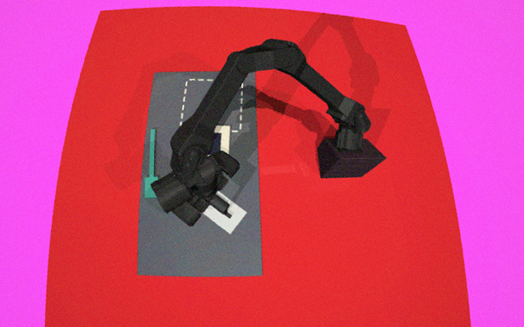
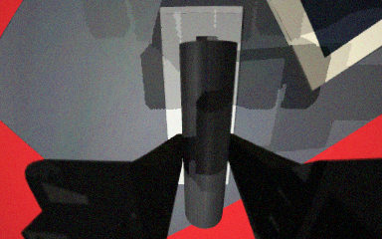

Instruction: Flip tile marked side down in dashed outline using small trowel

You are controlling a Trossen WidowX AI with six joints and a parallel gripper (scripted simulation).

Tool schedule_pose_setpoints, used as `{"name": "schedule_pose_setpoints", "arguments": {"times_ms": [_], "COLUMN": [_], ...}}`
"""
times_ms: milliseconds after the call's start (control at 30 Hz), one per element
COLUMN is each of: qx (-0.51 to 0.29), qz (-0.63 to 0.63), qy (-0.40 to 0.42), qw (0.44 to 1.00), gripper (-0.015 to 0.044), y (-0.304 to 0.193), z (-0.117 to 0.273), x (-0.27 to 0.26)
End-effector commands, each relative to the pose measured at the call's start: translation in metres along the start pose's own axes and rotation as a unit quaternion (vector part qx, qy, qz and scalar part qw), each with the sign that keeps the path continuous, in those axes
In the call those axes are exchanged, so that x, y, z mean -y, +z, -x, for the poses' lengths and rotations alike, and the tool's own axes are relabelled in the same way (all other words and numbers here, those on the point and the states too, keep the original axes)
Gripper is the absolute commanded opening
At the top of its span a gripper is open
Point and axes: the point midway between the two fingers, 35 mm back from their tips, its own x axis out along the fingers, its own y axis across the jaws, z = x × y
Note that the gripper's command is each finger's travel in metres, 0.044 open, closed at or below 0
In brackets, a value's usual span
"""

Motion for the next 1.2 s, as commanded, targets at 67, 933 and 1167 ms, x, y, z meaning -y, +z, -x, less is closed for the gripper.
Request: {"name": "schedule_pose_setpoints", "arguments": {"times_ms": [67,933,1167], "qx": [0.001,0.001,0.001], "qz": [0.002,-0.254,-0.256], "qy": [-0.001,0.000,0.000], "qw": [1.000,0.967,0.967], "gripper": [0.0130,0.0130,0.0183], "y": [0.0006,0.0006,0.0006], "z": [-0.0008,-0.0008,-0.0008], "x": [0.0001,0.0001,0.0001]}}
